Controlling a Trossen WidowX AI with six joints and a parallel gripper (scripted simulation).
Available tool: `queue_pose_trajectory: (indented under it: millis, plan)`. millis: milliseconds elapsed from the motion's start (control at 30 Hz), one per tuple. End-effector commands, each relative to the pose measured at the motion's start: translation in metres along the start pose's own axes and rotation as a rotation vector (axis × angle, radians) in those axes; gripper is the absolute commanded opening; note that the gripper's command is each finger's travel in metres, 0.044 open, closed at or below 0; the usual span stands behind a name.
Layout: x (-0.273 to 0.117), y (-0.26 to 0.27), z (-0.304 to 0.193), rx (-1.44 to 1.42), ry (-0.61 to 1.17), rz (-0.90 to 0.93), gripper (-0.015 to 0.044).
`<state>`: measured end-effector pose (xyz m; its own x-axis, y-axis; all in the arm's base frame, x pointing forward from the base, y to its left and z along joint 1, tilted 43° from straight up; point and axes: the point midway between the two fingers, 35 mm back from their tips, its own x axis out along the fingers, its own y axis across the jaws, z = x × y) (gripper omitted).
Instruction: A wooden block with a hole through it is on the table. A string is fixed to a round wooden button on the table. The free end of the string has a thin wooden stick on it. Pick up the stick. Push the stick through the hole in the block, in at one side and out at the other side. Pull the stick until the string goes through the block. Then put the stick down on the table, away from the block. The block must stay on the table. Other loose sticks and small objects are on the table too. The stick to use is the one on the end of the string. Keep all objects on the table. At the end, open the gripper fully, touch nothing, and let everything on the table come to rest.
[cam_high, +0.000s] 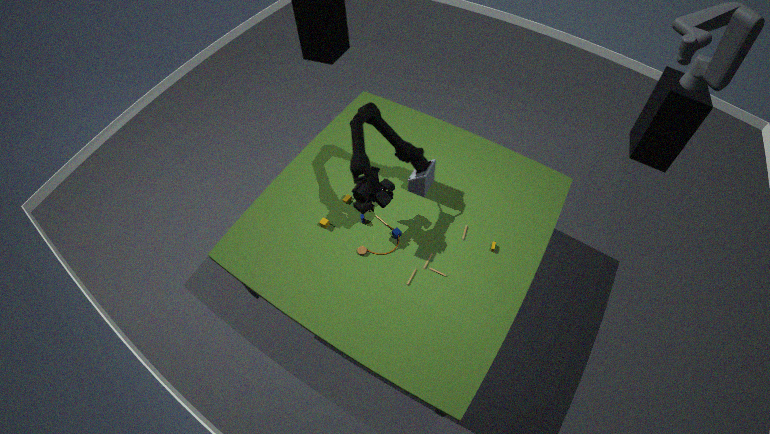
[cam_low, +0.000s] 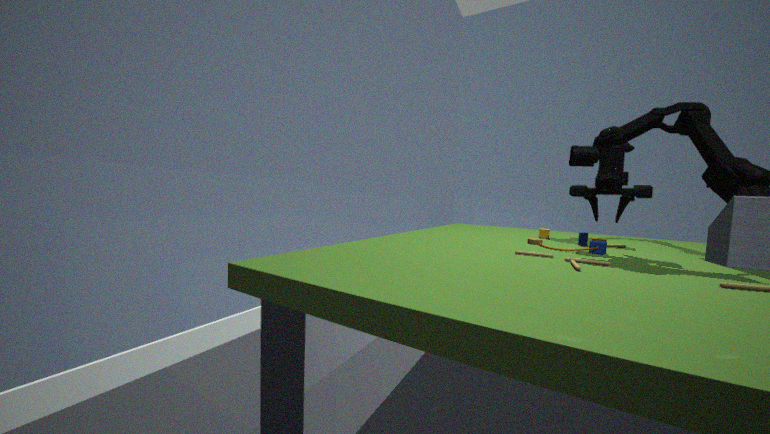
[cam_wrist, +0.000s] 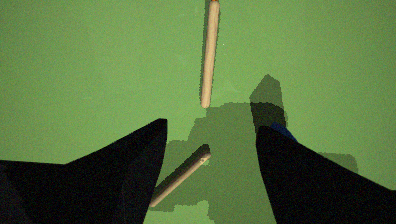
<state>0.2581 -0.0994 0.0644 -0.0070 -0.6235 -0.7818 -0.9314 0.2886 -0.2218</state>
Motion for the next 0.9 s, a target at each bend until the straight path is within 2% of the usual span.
queue_pose_trajectory:
  millis: [0,167,233,300,867]
  plan:
    - [0.001,0.0,0.0,0.0,-0.001,-0.001,0.0263]
    - [-0.002,0.0,0.0,0.0,-0.001,-0.001,0.0394]
    - [-0.019,0.0,0.002,0.001,-0.002,0.0,0.044]
    - [-0.029,0.0,0.002,0.001,-0.001,0.0,0.044]
    - [-0.025,0.0,0.002,-0.004,0.001,-0.001,0.044]
